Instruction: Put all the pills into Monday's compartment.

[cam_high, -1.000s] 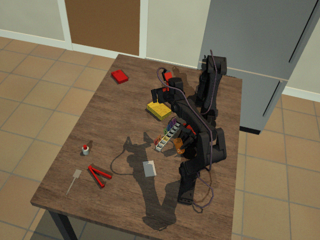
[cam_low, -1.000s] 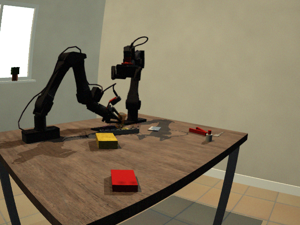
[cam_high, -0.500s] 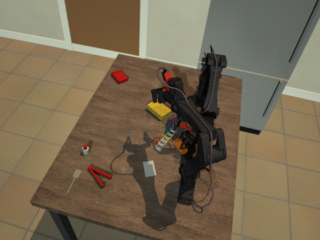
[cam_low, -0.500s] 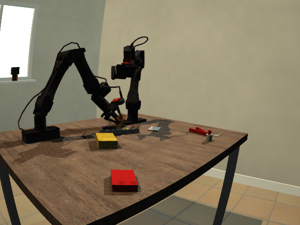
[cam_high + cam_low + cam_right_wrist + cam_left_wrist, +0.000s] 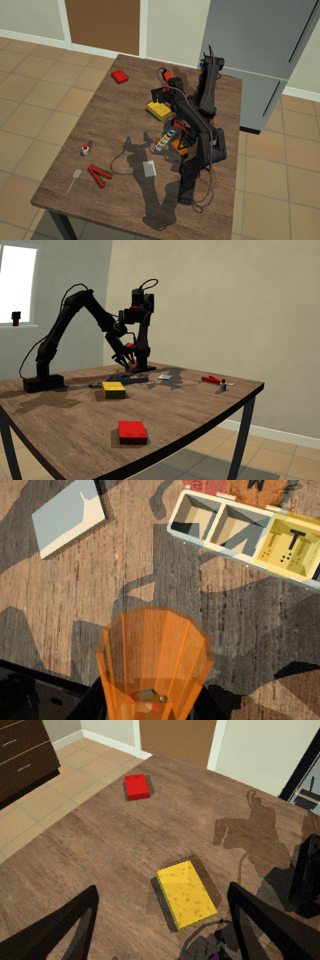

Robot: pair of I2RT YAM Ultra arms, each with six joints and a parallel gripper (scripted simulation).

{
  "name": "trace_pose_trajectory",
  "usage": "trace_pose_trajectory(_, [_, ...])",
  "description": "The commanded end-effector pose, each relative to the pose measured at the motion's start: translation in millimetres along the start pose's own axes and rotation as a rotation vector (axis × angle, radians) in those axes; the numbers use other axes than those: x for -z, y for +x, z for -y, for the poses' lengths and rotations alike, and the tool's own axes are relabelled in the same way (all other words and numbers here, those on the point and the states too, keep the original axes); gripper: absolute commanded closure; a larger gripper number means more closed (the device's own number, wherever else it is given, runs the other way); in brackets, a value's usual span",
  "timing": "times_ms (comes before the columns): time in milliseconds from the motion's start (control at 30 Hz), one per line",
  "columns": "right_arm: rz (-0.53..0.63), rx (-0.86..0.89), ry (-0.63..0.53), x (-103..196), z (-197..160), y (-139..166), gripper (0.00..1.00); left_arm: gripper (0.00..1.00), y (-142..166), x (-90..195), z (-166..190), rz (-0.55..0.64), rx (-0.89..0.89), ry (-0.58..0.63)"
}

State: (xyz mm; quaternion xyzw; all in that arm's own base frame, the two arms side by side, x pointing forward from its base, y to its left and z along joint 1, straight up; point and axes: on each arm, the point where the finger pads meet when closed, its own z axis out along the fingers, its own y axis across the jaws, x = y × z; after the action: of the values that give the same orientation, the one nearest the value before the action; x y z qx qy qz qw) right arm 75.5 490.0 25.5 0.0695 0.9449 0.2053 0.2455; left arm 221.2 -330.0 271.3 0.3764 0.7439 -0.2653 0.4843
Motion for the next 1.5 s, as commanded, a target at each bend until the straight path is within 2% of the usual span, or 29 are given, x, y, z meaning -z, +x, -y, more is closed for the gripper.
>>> trace_pose_trajectory(0, [0.001,-0.025,-0.004,10.4,-10.4,-5.7,0.64,0.0,-8.1,4.0,2.4,0.03,-0.008,0.012])
trace_pose_trajectory(500, [0.001,-0.019,0.006,8.7,-5.9,-4.9,0.64,0.0,-8.1,4.0,2.4,0.03,-0.008,0.012])
trace_pose_trajectory(767, [0.004,-0.023,0.01,16.0,-18.5,-13.2,0.64,0.0,-11.8,4.1,4.2,0.045,-0.016,0.021])
trace_pose_trajectory(967, [0.004,-0.023,0.01,16.0,-18.5,-13.2,0.64,0.0,-26.6,10.3,-16.5,0.092,-0.001,-0.027])
trace_pose_trajectory(1067, [0.004,-0.023,0.01,16.0,-18.5,-13.2,0.64,0.0,-42.2,19.0,-52.5,0.142,0.024,-0.115])
trace_pose_trajectory(1200, [0.003,-0.025,0.005,16.0,-19.7,-13.1,0.64,0.0,-63.3,46.8,-123.6,0.226,0.066,-0.29])
trace_pose_trajectory(1367, [0.001,-0.019,0.006,15.5,-17.3,-9.5,0.64,0.0,-75.3,94.0,-204.6,0.302,0.105,-0.515])
trace_pose_trajectory(1467, [0.001,-0.019,0.006,15.5,-17.3,-9.5,0.64,0.0,-78.6,132.1,-245.5,0.344,0.121,-0.651])
